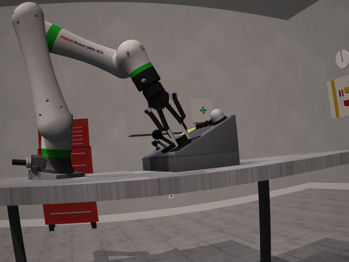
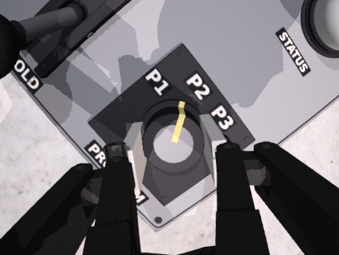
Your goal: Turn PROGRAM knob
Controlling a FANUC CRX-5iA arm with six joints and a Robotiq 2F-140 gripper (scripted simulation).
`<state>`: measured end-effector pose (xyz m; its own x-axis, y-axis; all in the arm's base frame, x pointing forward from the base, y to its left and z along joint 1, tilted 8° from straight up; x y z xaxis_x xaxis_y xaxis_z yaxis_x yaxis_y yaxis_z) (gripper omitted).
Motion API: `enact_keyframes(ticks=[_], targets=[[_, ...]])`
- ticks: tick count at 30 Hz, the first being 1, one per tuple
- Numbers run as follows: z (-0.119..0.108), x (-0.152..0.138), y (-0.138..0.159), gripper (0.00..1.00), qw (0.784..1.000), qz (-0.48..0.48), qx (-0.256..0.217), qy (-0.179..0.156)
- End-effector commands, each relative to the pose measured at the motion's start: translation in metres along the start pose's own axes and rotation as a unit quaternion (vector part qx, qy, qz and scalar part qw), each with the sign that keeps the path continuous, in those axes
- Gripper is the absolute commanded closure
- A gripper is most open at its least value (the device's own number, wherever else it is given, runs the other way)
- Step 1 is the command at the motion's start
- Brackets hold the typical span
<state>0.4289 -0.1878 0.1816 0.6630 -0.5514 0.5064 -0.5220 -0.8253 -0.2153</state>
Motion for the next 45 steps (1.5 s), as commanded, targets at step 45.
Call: enact_keyframes(ticks=[45], targets=[[0.0000, 0.0004, 0.0001, 1.00, 0.955, -0.298, 0.004, -0.001]])
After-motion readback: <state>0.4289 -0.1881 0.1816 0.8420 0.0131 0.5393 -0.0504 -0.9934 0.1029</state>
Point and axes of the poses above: the point where the finger pads meet when closed, its own z axis out along the fingers, its own x axis across the jaws, y = z × x, the point moved 2 cm from there along -z, back along the fingers, and after that the axes turned 1 degree about z, right-handed, at the moved point
